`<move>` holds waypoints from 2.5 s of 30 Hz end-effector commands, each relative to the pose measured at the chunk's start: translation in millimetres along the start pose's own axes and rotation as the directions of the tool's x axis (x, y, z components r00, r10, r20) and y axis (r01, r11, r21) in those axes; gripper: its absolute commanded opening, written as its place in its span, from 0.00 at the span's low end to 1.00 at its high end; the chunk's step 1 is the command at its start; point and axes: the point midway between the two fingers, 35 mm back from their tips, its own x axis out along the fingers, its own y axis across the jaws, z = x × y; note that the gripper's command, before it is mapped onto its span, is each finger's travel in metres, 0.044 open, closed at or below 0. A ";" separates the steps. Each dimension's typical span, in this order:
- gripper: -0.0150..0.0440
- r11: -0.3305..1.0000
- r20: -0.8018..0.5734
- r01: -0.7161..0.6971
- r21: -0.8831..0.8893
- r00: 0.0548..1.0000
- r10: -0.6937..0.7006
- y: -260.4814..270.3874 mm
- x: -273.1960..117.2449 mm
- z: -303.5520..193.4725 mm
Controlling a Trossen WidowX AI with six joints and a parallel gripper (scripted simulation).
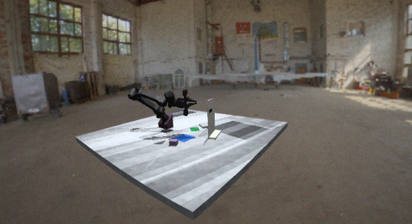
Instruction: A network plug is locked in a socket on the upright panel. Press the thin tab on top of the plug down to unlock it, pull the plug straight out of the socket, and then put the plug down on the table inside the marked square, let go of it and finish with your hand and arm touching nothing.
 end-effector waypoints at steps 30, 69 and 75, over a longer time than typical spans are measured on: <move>0.25 0.709 0.334 0.479 0.518 0.650 -0.683 -108.3 -35.1 51.7; 0.25 0.584 0.465 0.475 0.658 0.353 -0.812 -153.1 -69.9 72.4; 0.25 0.584 0.465 0.476 0.658 0.353 -0.812 -160.5 -69.6 72.5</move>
